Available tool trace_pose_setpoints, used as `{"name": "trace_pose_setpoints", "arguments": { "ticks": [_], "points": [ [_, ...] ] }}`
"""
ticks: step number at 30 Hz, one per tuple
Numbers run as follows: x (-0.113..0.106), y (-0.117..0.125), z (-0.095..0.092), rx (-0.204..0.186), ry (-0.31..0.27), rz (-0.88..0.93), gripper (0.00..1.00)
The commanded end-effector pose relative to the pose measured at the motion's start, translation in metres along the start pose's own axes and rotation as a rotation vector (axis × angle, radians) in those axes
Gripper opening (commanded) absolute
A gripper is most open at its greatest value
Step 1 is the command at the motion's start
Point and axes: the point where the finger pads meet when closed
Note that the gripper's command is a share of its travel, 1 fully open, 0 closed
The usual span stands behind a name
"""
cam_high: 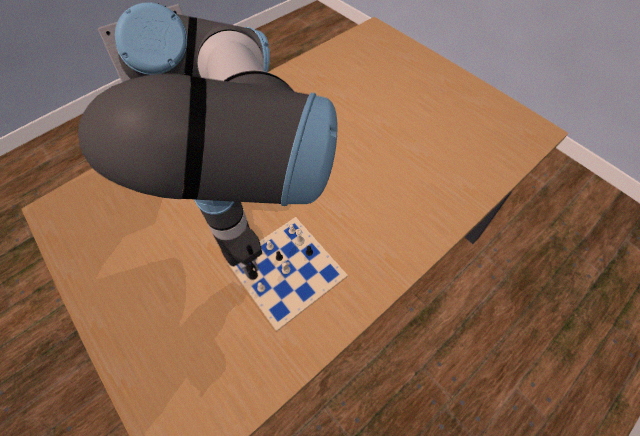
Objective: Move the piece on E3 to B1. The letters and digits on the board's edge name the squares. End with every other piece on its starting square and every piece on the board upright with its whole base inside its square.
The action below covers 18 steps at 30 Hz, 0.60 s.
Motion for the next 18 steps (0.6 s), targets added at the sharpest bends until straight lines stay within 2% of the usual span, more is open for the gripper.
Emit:
{"name": "trace_pose_setpoints", "arguments": {
  "ticks": [1,2,4,5,18],
  "points": [
    [0.002,0.0001,0.0004,-0.001,0.004,-0.002,0.48],
    [0.002,0.0001,0.0004,-0.001,0.004,-0.002,0.63],
    [0.002,0.0001,0.0004,-0.001,0.004,-0.002,0.63],
    [0.002,0.0001,0.0004,-0.001,0.004,-0.002,0.79],
    [0.0019,0.0001,0.0002,-0.001,0.004,-0.002,0.79]
  ]
}}
Point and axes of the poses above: the point where the finger pads meet when closed, its own z axis out along the fingers, its own y axis across the jaws, x = y × z, and after that the axes turned 14 degrees about z, right-handed
